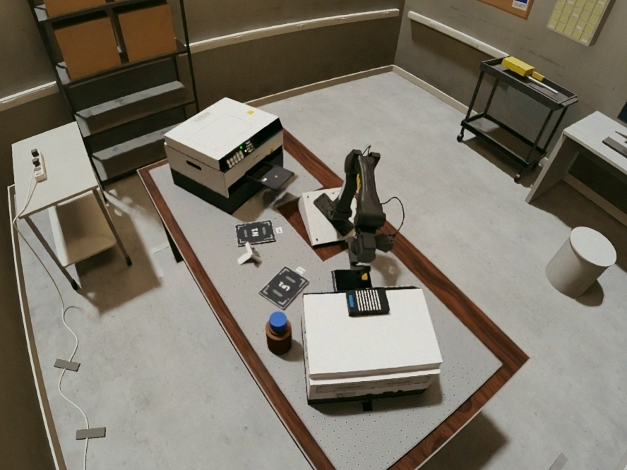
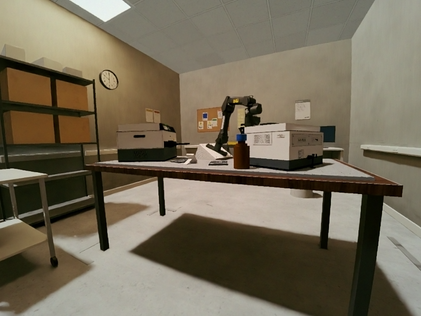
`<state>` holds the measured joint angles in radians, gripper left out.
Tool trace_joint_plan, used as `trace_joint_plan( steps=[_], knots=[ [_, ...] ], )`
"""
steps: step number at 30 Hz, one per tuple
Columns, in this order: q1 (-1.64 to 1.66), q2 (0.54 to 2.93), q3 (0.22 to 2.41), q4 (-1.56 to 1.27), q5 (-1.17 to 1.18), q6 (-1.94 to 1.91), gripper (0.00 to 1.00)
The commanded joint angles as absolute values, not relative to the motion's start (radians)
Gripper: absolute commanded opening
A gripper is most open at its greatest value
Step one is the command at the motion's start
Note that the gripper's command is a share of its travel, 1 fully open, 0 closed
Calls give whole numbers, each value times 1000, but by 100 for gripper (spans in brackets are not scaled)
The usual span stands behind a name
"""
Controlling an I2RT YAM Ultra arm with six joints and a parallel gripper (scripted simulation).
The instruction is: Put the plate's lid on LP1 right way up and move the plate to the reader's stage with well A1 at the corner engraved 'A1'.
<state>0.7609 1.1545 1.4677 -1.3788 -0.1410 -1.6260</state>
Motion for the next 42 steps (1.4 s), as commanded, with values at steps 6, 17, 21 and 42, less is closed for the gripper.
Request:
trace_joint_plan(
  steps=[6, 17, 21, 42],
  knots=[
    [778, 1125, 1424, -1321, -136, -1607, 100],
    [788, 1126, 1373, -1268, -131, -1597, 100],
    [793, 1127, 1353, -1246, -129, -1594, 100],
    [805, 1159, 1313, -1155, -123, -1580, 100]
  ],
)
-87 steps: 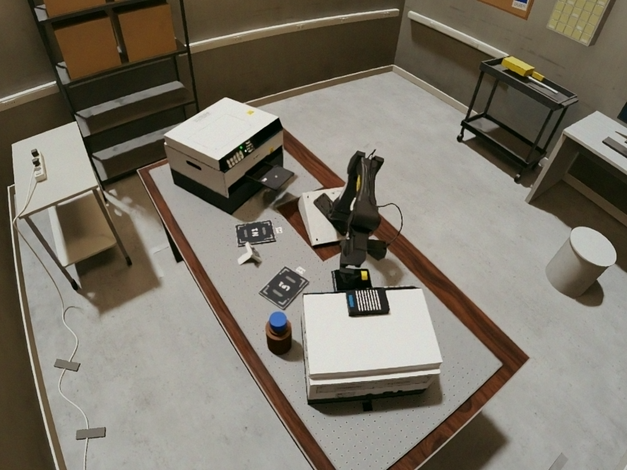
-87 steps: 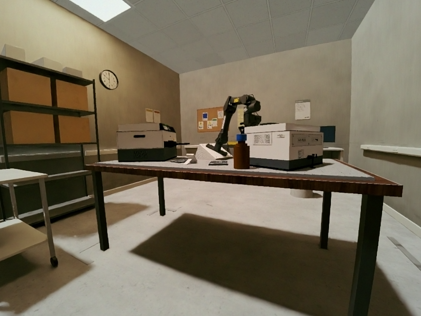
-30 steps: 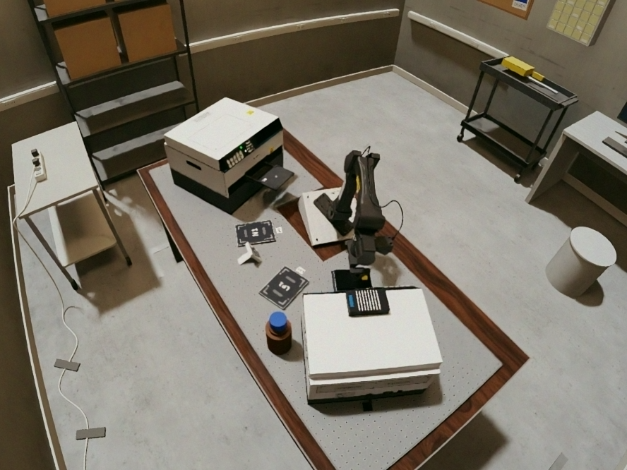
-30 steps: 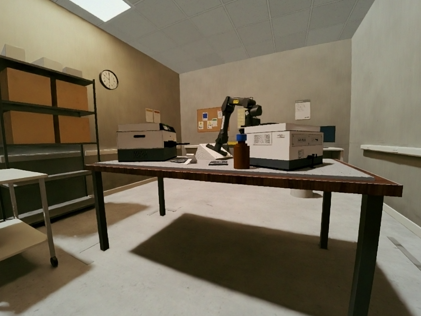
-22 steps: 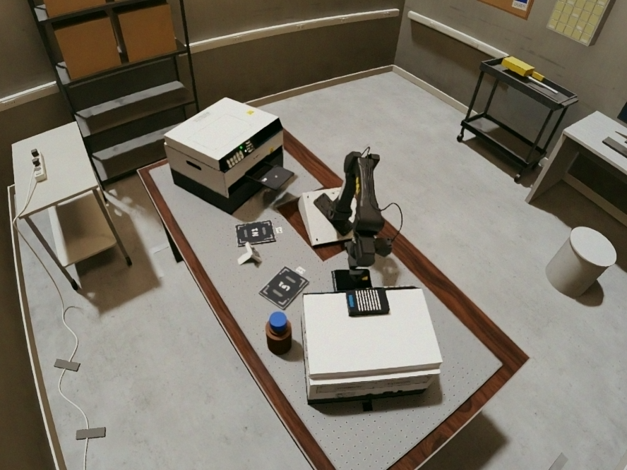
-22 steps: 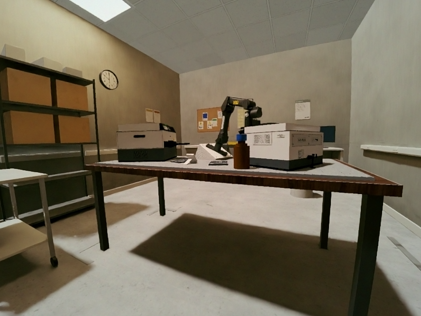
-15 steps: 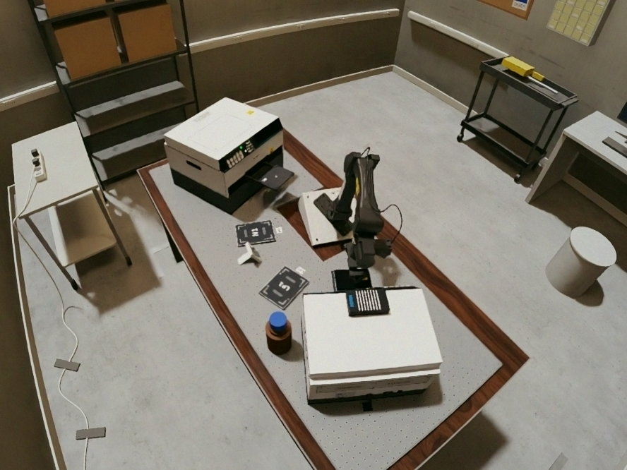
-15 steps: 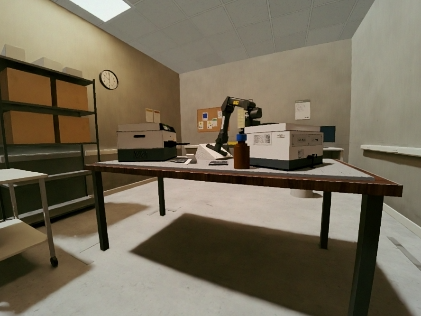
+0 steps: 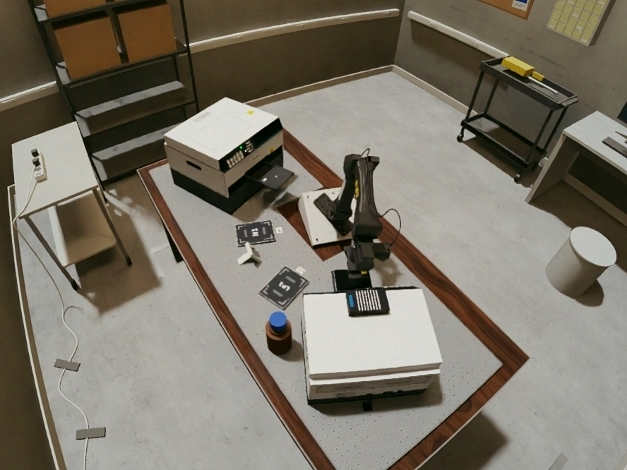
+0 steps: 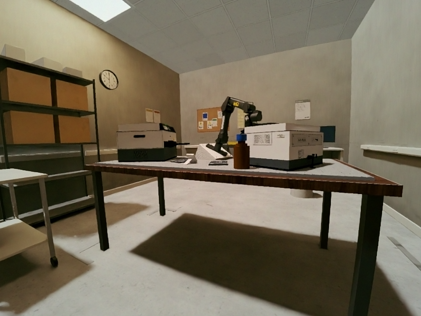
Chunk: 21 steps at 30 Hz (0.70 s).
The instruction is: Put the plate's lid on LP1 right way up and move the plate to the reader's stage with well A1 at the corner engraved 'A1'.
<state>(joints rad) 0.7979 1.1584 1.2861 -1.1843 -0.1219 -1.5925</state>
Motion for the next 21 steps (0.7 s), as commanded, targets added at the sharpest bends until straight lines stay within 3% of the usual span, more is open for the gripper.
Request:
trace_joint_plan(
  steps=[1, 21],
  knots=[
    [808, 1160, 1280, -1150, -121, -1579, 100],
    [811, 1167, 1232, -1090, -116, -1576, 100]
  ],
)
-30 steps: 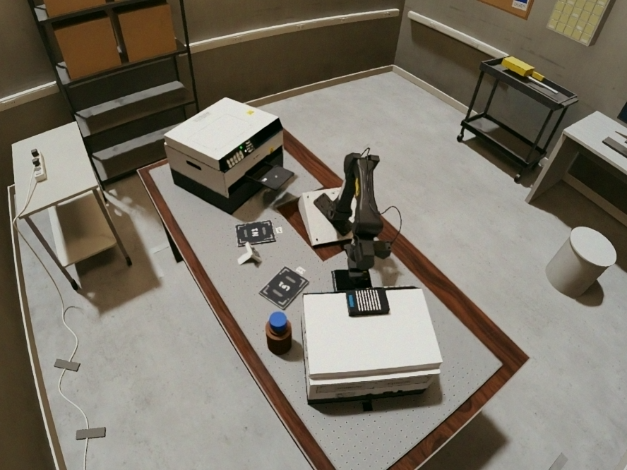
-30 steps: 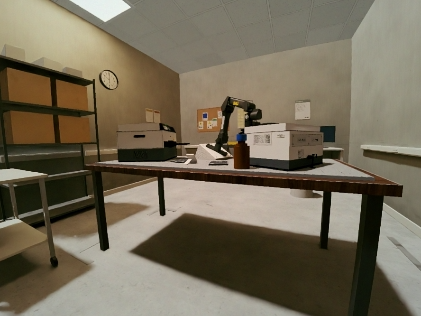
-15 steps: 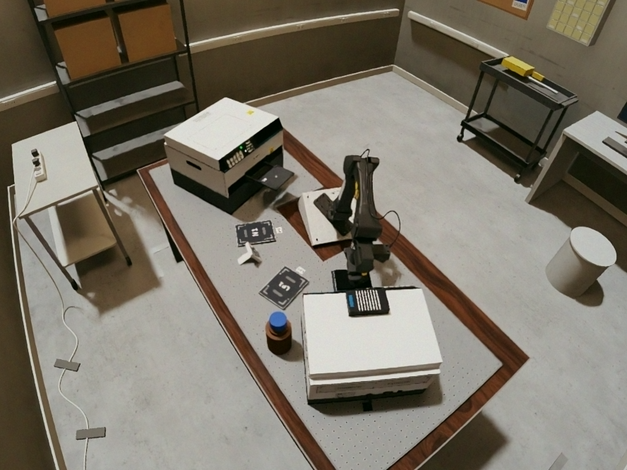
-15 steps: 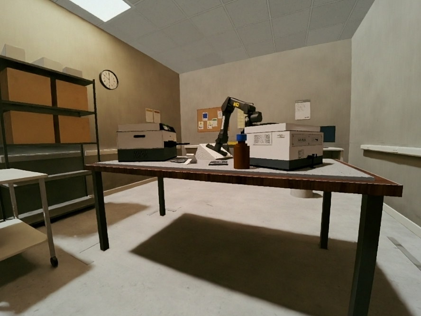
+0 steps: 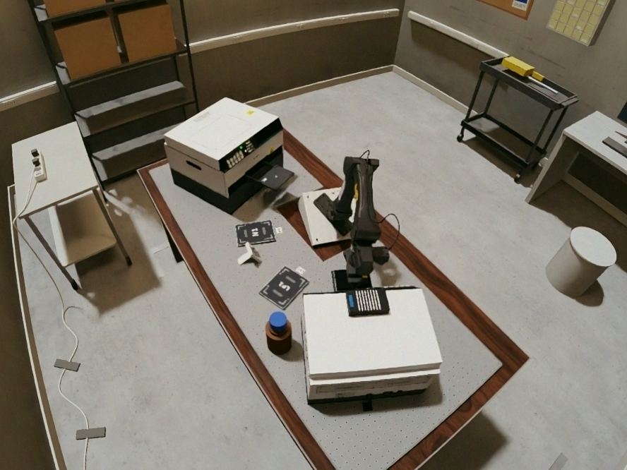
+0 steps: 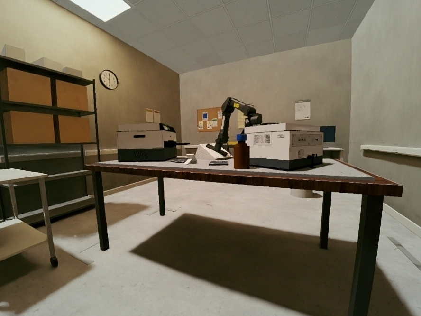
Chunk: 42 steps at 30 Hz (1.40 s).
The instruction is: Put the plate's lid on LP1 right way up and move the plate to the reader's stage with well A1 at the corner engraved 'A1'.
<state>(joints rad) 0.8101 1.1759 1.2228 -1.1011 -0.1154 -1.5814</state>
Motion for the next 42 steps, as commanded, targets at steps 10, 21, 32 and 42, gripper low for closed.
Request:
trace_joint_plan(
  steps=[10, 21, 32, 42],
  knots=[
    [823, 1175, 1200, -1062, -114, -1567, 100],
    [826, 1182, 1190, -1044, -113, -1565, 100],
    [817, 1177, 1203, -1050, -113, -1571, 100],
    [817, 1177, 1203, -1050, -113, -1571, 94]
  ],
)
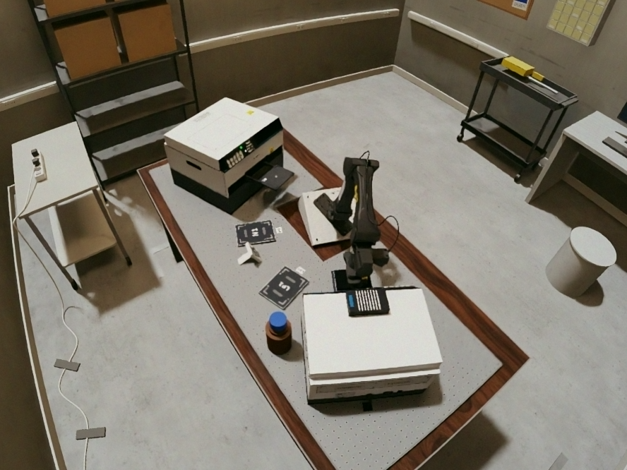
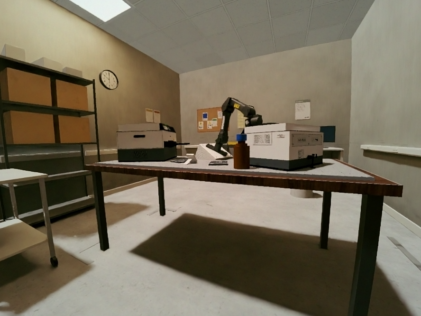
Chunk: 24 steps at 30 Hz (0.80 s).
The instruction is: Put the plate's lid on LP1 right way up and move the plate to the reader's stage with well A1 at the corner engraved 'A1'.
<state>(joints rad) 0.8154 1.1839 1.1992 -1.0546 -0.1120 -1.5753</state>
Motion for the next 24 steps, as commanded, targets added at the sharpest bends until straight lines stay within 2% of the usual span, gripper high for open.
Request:
trace_joint_plan(
  steps=[1, 15, 24],
  knots=[
    [817, 1177, 1203, -1050, -113, -1571, 94],
    [817, 1177, 1203, -1050, -113, -1571, 85],
    [817, 1177, 1203, -1050, -113, -1571, 85]
  ],
)
